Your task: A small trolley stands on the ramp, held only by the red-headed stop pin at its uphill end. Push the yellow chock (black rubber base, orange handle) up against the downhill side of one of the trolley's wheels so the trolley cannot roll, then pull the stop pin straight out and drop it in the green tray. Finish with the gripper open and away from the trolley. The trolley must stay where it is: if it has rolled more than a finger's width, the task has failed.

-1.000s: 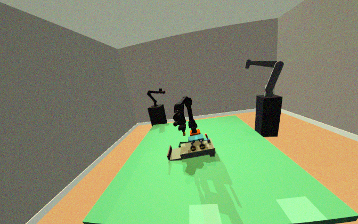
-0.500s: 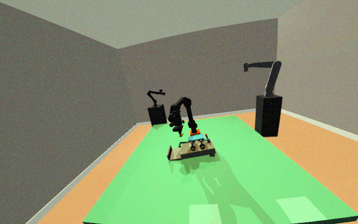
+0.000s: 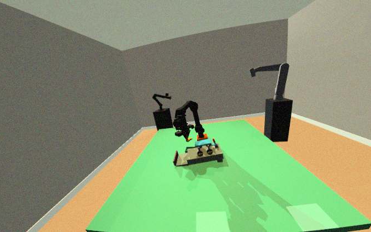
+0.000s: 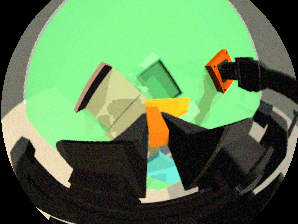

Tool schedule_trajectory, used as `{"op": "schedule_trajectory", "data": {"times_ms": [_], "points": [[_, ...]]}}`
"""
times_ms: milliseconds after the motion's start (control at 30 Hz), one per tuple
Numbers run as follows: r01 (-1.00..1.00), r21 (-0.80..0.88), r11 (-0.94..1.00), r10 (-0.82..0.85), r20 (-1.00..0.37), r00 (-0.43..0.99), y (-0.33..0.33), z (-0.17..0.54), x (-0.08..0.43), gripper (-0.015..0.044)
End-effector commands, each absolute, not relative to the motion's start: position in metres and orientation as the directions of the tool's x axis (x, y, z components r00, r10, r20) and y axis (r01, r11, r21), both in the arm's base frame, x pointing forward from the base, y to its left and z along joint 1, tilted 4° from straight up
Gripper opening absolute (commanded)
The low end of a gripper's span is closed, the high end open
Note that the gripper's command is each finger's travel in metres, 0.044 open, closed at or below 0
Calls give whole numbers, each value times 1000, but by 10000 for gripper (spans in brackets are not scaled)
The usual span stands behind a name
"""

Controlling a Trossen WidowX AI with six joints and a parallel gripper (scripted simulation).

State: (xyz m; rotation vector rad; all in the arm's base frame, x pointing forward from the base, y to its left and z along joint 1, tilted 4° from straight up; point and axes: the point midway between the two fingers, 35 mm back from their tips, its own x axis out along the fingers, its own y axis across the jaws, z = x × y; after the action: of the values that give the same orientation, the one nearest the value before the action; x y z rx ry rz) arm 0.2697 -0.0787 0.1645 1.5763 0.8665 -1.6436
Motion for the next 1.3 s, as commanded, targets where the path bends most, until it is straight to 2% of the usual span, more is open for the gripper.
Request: {"op": "schedule_trajectory", "data": {"times_ms": [0, 333, 600, 1267], "points": [[759, -12, -651, -16, -999, -30, -79, 164, 270, 0], [483, -26, -875, 11, -999, -32, -81, 164, 270, 0], [241, -39, -970, 32, -999, -33, -82, 164, 270, 0], [157, -43, -987, 39, -999, -28, -80, 157, 299, 0]]}}
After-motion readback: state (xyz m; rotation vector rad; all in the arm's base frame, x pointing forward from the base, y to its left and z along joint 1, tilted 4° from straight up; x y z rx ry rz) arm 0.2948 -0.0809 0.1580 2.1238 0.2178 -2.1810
